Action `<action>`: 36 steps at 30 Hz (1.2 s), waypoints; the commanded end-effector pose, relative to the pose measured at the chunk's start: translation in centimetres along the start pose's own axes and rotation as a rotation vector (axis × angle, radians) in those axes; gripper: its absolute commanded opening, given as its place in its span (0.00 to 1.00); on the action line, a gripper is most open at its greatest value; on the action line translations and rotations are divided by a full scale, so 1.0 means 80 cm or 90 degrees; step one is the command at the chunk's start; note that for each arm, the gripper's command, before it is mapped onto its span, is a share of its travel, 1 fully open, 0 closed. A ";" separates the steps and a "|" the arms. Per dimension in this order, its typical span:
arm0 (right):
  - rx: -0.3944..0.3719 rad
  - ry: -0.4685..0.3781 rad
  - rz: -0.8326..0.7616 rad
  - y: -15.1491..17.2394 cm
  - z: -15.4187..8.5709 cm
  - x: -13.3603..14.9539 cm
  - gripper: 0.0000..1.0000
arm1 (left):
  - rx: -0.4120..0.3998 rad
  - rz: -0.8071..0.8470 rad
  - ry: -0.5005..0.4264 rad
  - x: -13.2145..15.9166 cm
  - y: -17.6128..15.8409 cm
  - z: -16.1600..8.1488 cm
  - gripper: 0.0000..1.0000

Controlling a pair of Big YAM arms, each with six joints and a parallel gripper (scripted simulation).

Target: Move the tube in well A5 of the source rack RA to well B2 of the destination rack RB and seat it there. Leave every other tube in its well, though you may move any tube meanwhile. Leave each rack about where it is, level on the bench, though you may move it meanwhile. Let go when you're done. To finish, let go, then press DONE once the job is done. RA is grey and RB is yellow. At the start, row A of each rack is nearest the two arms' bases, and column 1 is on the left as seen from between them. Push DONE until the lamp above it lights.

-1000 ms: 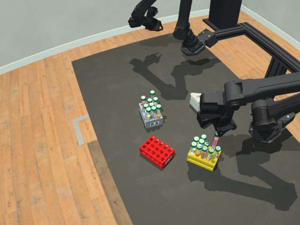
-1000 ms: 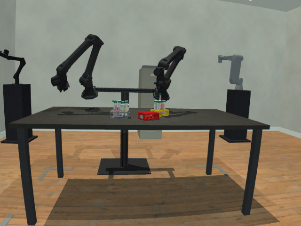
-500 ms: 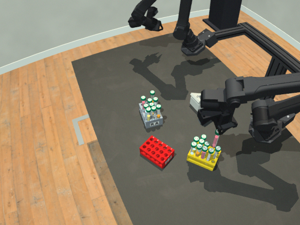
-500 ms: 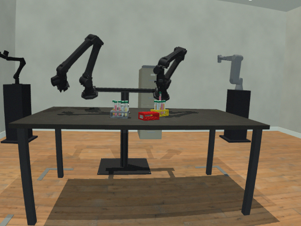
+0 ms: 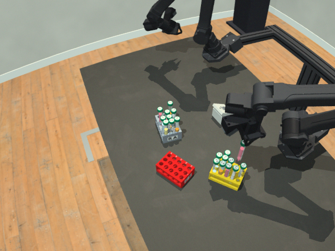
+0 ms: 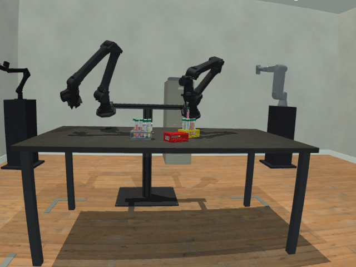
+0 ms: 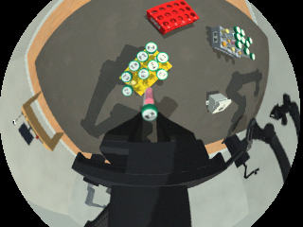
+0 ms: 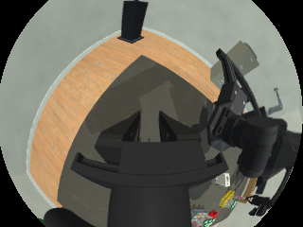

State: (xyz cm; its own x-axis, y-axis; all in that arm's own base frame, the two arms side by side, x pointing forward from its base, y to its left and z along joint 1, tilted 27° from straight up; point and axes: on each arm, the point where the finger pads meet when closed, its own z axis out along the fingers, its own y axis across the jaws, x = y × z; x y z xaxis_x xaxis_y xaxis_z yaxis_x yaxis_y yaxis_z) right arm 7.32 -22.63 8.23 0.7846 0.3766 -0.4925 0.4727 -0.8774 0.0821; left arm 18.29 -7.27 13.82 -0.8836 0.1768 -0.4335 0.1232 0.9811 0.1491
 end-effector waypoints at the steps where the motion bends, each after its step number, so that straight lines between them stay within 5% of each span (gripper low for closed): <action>1: -0.010 0.002 0.006 0.009 -0.007 -0.002 0.30 | -0.001 -0.008 0.005 0.012 -0.005 0.002 0.00; 17: -0.010 0.002 0.006 0.009 -0.007 -0.002 0.30 | -0.007 -0.004 0.011 0.036 -0.024 0.009 0.00; 20: -0.010 0.002 0.006 0.009 -0.007 -0.002 0.30 | 0.018 -0.031 -0.023 -0.007 -0.039 -0.012 0.00; 36: -0.010 0.002 0.006 0.009 -0.007 -0.002 0.30 | 0.016 -0.022 -0.020 -0.059 -0.065 -0.009 0.00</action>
State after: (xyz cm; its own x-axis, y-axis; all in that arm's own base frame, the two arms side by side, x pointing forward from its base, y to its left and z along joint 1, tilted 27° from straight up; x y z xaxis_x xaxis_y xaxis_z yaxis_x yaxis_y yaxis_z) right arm 7.32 -22.63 8.23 0.7846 0.3766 -0.4925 0.4727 -0.8774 0.0821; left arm 19.26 -11.38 13.00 -0.8908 0.1663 -0.4229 0.1103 0.9819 0.1537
